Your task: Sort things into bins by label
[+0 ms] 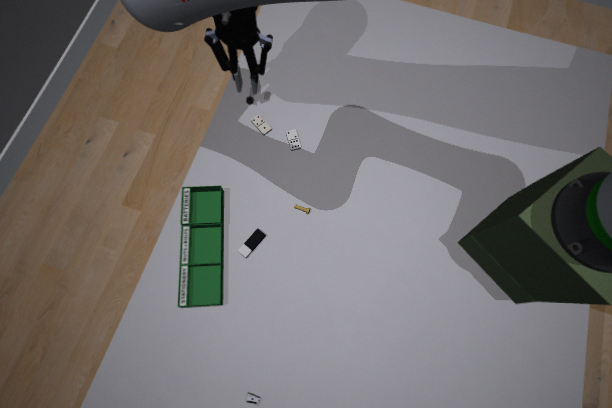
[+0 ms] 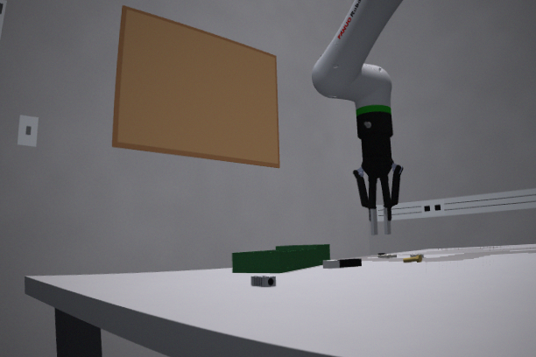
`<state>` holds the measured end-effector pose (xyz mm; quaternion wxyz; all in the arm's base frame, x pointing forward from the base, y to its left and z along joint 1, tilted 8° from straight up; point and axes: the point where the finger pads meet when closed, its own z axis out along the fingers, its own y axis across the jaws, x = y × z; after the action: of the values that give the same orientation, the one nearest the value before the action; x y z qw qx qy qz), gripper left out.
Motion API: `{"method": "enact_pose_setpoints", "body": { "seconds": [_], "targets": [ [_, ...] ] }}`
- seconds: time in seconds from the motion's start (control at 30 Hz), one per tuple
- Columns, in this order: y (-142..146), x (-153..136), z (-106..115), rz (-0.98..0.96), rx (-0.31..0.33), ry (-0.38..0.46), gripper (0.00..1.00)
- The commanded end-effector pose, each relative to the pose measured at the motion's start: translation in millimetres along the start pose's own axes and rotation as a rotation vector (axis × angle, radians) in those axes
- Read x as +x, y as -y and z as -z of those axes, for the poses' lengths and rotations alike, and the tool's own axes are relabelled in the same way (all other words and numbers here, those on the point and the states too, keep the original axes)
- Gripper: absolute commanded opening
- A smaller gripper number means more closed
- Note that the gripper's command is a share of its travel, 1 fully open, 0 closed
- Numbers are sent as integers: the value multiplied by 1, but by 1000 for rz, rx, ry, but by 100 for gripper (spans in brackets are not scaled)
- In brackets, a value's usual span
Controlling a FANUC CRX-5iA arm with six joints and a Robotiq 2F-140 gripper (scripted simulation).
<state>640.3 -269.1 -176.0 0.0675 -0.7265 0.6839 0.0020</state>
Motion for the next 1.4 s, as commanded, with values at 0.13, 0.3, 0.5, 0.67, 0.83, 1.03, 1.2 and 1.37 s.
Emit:
{"method": "enact_pose_setpoints", "body": {
  "seconds": [0.13,0.3,0.5,0.67,0.83,1.03,1.2,1.37],
  "targets": [
    [0,0,-20,0,0,0,27],
    [1,0,-40,0,0,0,27],
    [0,0,-45,0,0,0,27],
    [0,0,-50,0,0,0,27],
    [0,0,-53,0,0,0,27],
    [0,0,-53,0,0,0,27],
    [0,0,-53,0,0,0,16],
    [0,0,-53,0,0,0,16]
  ]
}}
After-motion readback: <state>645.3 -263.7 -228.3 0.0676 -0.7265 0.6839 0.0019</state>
